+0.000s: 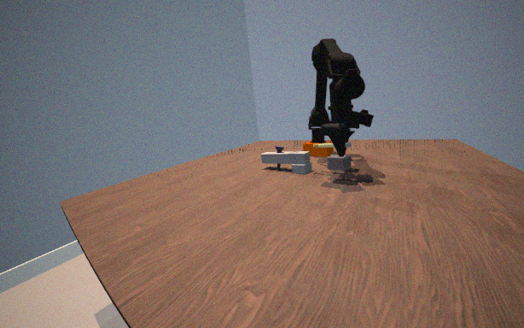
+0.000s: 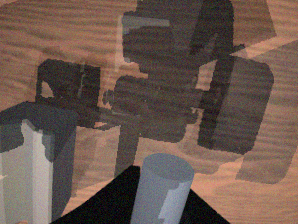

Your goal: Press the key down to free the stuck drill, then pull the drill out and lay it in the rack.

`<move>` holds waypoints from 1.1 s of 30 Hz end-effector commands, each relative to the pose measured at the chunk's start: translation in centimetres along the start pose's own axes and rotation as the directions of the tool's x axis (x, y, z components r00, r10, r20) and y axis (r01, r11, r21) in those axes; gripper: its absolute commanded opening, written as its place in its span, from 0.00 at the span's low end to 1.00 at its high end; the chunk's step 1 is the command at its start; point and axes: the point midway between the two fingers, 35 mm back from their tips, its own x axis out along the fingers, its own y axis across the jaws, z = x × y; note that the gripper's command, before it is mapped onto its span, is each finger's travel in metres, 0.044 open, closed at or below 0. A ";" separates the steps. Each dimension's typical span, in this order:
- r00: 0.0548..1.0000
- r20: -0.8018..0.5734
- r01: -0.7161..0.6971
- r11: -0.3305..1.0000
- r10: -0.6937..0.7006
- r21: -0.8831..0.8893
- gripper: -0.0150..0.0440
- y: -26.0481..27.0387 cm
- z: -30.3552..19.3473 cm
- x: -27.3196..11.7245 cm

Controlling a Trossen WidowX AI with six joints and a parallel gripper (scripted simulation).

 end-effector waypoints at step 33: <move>1.000 0.005 0.004 1.000 -0.004 -0.005 0.25 -0.3 0.3 -0.7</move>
